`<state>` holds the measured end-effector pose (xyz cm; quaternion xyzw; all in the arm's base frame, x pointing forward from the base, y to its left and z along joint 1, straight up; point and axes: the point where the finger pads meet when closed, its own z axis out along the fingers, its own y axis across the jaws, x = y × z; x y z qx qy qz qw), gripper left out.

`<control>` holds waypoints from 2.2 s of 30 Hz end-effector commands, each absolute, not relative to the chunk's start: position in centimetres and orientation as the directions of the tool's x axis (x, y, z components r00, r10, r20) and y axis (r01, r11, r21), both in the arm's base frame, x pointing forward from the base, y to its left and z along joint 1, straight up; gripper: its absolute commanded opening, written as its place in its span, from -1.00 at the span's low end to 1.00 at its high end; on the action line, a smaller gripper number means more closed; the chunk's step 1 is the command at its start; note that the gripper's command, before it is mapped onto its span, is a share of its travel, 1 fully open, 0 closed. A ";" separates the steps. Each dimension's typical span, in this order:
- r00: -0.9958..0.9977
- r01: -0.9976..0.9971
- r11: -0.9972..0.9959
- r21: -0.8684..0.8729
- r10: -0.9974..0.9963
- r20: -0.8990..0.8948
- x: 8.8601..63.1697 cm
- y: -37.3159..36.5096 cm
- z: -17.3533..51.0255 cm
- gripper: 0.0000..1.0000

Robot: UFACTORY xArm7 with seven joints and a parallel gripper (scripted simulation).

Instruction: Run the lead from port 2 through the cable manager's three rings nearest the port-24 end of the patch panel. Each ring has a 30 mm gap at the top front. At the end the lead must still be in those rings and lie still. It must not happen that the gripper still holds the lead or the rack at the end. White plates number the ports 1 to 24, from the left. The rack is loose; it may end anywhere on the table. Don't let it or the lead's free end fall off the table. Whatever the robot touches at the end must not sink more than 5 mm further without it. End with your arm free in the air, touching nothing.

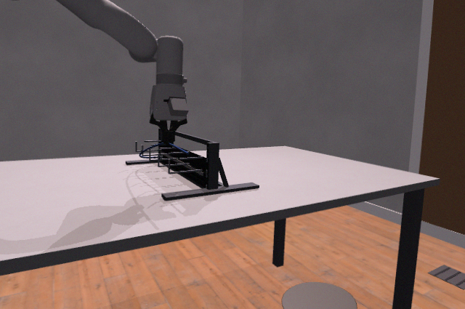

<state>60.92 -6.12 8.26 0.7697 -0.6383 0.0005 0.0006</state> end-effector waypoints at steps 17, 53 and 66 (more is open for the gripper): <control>0.185 -0.983 -0.185 -0.003 -0.983 0.002 61.0 -6.1 4.9 -1.00; 0.185 -0.983 -0.185 -0.003 -0.983 0.002 61.1 -6.1 2.0 -1.00; 0.185 -0.983 -0.185 -0.003 -0.983 0.002 61.3 -6.1 2.0 -1.00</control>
